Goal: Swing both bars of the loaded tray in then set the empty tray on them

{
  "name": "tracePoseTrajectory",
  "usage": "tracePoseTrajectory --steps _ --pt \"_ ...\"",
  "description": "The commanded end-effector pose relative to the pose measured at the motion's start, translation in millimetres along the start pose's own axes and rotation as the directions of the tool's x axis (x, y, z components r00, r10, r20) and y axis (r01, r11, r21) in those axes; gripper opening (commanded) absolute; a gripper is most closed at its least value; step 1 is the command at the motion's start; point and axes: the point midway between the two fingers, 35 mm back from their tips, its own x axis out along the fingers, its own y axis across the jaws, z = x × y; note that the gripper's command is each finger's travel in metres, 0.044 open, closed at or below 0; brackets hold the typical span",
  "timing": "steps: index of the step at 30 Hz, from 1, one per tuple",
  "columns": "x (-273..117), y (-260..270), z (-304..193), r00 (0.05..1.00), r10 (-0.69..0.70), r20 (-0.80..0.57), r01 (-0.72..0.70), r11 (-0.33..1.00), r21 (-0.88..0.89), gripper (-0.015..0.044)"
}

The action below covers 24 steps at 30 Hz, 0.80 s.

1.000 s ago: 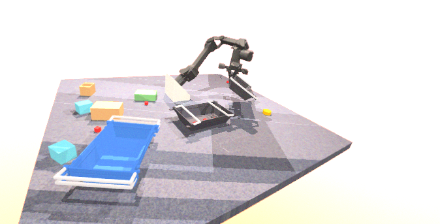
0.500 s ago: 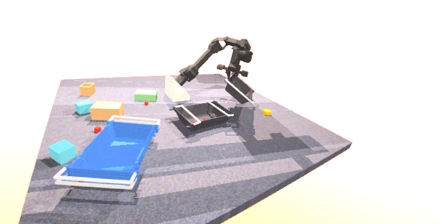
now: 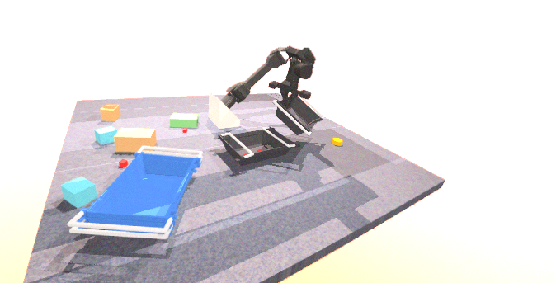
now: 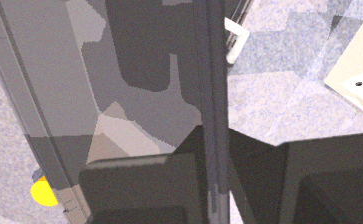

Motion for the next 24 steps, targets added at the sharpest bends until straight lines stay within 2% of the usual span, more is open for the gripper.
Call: tracePoseTrajectory --steps 1,24 --pt "-6.8 -2.5 23.4 1.000 0.018 0.009 -0.018 0.999 0.047 0.0000" --pt "-11.1 -43.3 123.9 0.998 0.055 -0.033 -0.043 0.958 0.285 0.0000"
